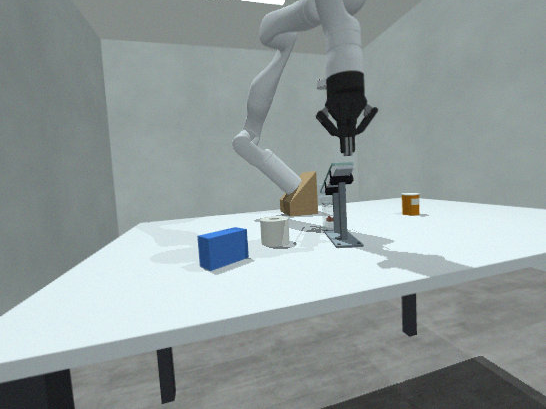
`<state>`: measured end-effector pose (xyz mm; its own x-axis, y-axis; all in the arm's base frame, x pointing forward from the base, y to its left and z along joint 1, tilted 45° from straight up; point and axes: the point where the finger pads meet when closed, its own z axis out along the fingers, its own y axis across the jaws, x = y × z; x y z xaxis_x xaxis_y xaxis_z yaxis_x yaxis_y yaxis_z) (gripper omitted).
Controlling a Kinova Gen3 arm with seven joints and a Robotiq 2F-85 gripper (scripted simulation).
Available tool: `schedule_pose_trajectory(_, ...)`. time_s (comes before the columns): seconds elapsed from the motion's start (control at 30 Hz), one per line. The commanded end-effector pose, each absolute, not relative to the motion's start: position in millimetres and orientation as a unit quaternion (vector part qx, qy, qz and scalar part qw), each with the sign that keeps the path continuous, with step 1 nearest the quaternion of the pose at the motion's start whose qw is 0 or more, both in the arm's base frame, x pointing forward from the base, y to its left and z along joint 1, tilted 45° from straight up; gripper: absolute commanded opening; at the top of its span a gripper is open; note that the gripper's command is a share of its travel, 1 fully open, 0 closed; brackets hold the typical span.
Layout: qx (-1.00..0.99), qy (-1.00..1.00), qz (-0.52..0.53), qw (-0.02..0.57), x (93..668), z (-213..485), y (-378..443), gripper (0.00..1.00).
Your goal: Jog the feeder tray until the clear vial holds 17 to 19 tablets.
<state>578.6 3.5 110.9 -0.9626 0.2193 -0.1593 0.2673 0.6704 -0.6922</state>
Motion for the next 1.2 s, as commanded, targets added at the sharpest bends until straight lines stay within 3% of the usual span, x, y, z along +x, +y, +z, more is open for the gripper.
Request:
schedule_pose_trajectory(0.0,0.134,0.913,-0.383,0.032,581,111,2,0.0)
schedule_pose_trajectory(0.63,0.134,0.913,-0.383,0.032,548,95,-1,0.0)
schedule_pose_trajectory(1.17,0.134,0.913,-0.383,0.032,581,111,2,0.0)
